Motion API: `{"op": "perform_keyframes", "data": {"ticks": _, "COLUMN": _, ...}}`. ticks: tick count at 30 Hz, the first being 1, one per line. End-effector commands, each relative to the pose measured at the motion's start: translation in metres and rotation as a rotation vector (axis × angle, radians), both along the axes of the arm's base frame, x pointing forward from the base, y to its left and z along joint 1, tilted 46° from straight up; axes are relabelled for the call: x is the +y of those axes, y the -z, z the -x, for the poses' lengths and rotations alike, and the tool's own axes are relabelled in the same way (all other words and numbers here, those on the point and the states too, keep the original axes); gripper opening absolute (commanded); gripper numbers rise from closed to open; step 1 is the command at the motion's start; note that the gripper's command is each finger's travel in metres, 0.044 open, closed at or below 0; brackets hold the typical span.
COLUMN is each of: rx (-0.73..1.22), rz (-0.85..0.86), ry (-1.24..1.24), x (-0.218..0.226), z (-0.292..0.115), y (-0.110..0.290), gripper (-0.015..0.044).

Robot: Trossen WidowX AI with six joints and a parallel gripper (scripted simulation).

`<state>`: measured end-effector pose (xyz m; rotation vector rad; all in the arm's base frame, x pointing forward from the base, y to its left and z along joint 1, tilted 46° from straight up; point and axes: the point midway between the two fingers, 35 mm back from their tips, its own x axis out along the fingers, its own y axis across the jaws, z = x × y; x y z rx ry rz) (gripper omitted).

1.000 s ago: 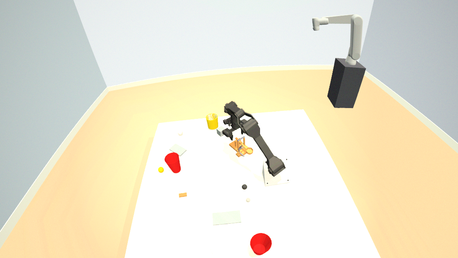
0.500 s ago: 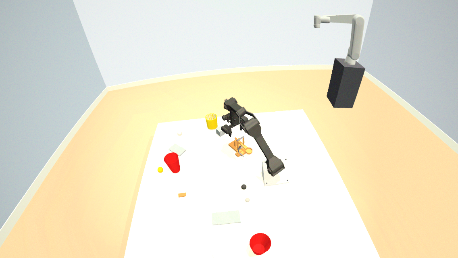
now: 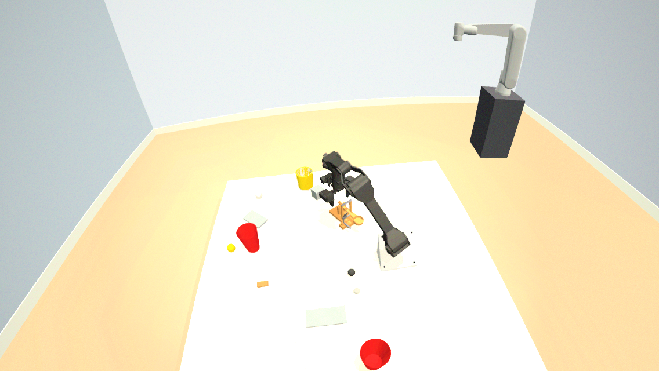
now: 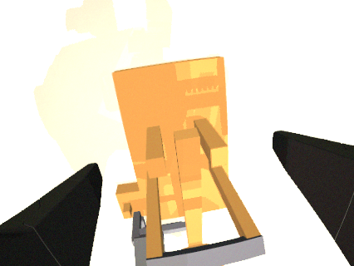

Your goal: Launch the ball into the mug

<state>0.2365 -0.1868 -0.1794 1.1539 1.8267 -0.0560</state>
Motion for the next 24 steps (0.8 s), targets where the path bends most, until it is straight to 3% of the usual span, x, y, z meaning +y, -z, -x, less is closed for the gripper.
{"op": "perform_keyframes", "data": {"ticks": 1, "rx": 0.01, "rz": -0.011, "ry": 0.003, "x": 0.008, "z": 0.003, "y": 0.007, "gripper": 0.044}}
{"op": "perform_keyframes", "data": {"ticks": 24, "rx": 0.009, "rz": -0.012, "ry": 0.003, "x": 0.034, "z": 0.008, "y": 0.033, "gripper": 0.044}}
